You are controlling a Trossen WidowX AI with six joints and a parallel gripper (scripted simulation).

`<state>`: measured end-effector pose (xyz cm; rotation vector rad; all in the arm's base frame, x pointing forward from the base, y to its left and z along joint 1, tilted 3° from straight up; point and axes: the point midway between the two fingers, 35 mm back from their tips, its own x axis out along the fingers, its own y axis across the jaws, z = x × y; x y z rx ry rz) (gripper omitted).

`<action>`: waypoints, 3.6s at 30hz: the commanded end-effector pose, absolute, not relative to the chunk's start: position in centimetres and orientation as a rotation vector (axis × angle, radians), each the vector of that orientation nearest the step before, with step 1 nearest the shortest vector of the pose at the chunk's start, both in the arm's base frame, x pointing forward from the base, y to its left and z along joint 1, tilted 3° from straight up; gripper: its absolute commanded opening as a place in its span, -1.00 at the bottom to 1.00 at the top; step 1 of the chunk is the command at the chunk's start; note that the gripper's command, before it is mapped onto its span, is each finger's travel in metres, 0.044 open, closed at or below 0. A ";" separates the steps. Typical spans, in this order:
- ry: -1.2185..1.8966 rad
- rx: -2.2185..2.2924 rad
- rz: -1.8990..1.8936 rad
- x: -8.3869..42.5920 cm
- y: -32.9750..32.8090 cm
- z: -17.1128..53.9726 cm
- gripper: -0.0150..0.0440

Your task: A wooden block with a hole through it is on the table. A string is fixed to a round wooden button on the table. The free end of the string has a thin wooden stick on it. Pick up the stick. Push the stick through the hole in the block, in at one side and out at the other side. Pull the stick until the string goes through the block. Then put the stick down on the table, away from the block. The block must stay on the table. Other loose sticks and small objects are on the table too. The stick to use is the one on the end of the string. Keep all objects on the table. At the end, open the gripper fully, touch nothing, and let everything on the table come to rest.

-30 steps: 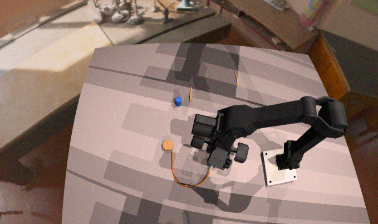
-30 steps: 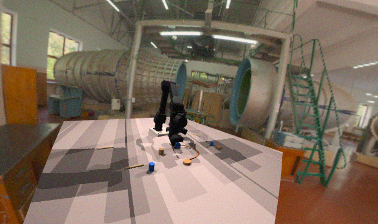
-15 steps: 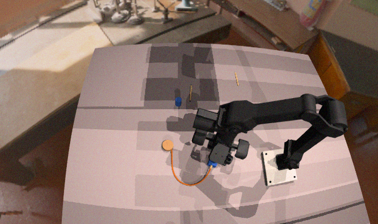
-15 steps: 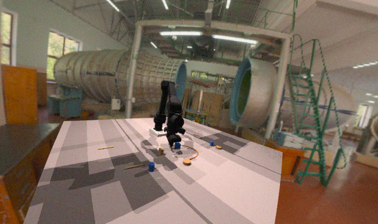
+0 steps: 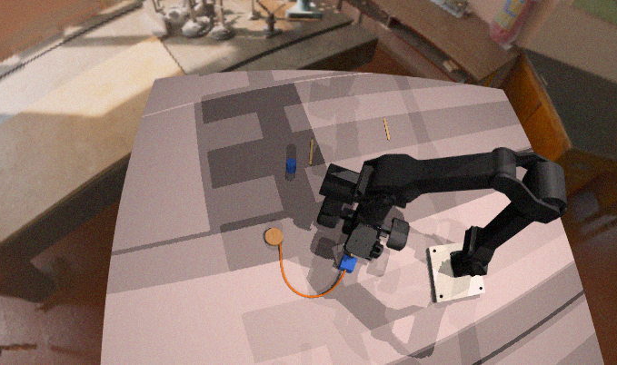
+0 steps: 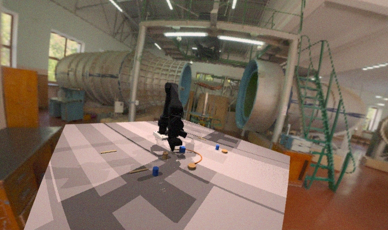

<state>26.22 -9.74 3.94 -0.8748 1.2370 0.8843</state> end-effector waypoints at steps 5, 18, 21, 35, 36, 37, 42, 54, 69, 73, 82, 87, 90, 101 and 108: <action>1.231 -0.874 0.888 25.8 -10.6 3.9 -0.49; 1.232 -0.877 0.884 25.1 -12.3 3.8 -0.49; 1.232 -0.877 0.883 24.9 -12.7 3.8 -0.49; 1.233 -0.877 0.881 23.9 -14.3 3.7 -0.49; 1.233 -0.877 0.881 23.9 -14.4 3.7 -0.49; 1.233 -0.877 0.881 23.8 -14.6 3.7 -0.49; 1.234 -0.877 0.881 23.7 -14.8 3.9 -0.49; 1.244 -0.869 0.876 23.2 -15.9 2.8 -0.14; 1.244 -0.875 0.864 22.8 -16.0 10.6 0.31; 1.244 -0.875 0.864 22.8 -16.0 10.6 0.67; 1.246 -0.871 0.868 22.5 -16.0 13.2 1.00; 1.246 -0.871 0.862 22.7 -16.1 13.0 1.00; 1.246 -0.871 0.862 22.7 -16.1 13.0 1.00; 1.246 -0.871 0.862 22.7 -16.1 13.0 1.00; 1.246 -0.871 0.862 22.7 -16.1 13.0 1.00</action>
